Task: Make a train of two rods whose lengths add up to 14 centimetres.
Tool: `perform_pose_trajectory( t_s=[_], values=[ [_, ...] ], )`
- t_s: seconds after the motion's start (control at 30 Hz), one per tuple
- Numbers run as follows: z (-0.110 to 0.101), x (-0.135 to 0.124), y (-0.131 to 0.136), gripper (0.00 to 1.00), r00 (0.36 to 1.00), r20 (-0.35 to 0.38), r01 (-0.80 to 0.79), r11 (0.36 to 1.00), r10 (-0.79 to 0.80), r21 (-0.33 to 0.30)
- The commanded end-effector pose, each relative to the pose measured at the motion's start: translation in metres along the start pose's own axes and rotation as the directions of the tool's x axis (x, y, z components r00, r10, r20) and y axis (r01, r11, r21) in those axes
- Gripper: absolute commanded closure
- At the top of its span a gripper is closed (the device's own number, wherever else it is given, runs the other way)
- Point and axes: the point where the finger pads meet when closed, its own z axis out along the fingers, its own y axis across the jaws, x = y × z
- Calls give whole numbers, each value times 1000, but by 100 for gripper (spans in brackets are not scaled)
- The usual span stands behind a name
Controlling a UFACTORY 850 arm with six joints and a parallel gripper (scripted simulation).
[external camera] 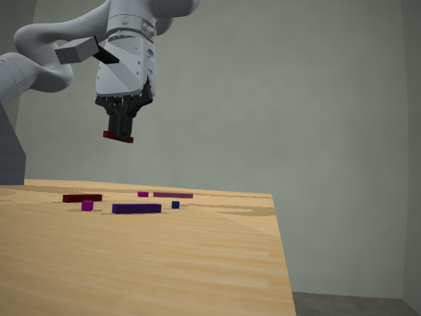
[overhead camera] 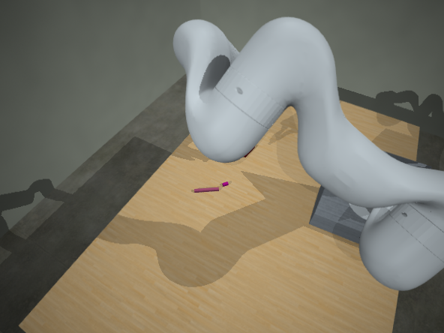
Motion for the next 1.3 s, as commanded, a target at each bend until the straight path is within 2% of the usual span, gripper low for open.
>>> perform_pose_trajectory(
  t_s=[0.0,0.3,0.63,0.7,0.97,1.27],
  values=[
    [0,0,-1,96,1000,0,1,1000,-1,2],
    [11,0,-1,96,1000,0,1,1000,-1,2],
    [52,0,-1,96,1000,0,1,1000,-1,2],
    [52,0,-1,96,1000,0,1,1000,-1,2],
    [80,0,-1,96,1000,0,1,1000,-1,2],
    [87,0,-1,96,1000,0,1,1000,-1,2]
  ],
)
